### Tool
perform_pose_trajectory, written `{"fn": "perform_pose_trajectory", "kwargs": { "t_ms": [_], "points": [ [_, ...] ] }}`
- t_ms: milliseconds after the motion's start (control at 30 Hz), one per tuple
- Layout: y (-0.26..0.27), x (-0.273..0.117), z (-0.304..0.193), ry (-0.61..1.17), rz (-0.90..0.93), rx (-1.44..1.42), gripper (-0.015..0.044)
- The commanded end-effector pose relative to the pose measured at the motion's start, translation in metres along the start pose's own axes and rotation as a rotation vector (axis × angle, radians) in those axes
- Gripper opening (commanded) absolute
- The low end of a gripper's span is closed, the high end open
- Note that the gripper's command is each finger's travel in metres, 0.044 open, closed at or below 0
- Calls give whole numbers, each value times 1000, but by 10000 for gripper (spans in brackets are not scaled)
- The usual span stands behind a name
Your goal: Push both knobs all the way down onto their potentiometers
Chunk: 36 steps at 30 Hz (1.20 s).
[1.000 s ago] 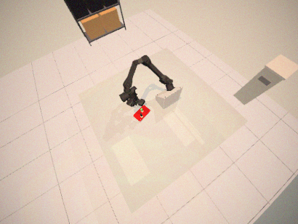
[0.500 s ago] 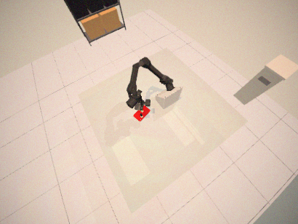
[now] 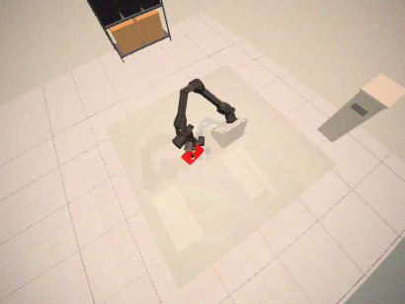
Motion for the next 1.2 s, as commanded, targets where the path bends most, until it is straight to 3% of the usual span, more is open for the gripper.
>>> {"fn": "perform_pose_trajectory", "kwargs": {
  "t_ms": [0,1167],
  "points": [
    [0,6,0,5,-4,-6,0],
    [0,24,-1,5,-5,-6,0]
  ]
}}
Point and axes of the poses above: the point midway between the two fingers, 35 mm back from their tips, its own x axis out along the fingers, its own y axis across the jaws, z = x × y, the point moved 8 cm from there along -x, back along the fingers, and after that the axes turned 14 degrees about x, right-handed, at the moved point
